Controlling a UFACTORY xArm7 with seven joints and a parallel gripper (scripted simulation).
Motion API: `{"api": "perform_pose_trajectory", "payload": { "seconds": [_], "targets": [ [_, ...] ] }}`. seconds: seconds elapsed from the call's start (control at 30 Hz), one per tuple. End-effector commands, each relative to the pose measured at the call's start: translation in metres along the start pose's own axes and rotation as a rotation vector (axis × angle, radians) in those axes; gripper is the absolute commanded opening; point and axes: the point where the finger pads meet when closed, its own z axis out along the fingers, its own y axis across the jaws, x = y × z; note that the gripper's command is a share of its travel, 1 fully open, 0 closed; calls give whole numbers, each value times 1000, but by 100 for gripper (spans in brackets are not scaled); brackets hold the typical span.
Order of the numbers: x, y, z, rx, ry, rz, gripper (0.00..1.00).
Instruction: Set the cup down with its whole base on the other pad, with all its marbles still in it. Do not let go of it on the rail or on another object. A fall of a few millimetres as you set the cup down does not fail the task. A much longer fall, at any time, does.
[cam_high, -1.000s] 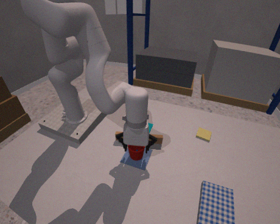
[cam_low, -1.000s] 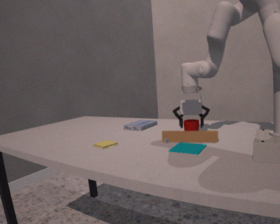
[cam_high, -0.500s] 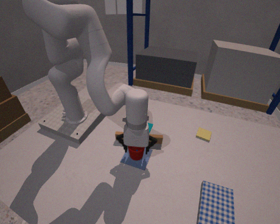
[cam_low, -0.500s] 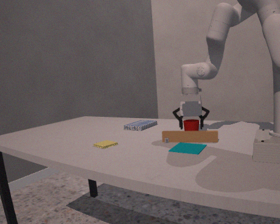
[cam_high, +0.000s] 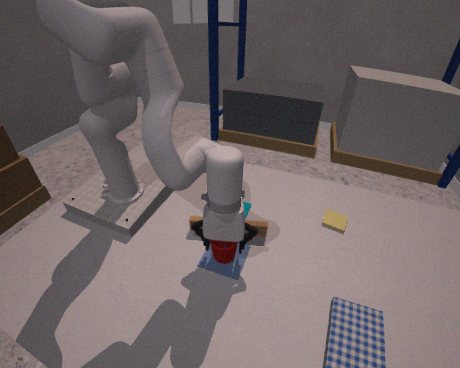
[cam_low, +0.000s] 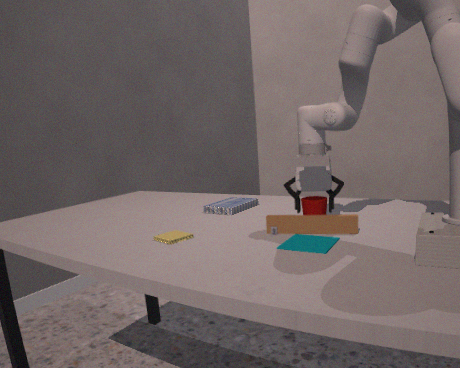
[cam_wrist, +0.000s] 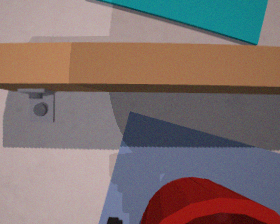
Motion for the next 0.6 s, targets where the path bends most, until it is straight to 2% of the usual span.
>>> {"api": "perform_pose_trajectory", "payload": {
  "seconds": [0.0, 0.57],
  "targets": [
    [-1, 1, -1, -4, -1, 0, 96],
    [-1, 1, -1, -4, -1, 0, 93]
  ]
}}
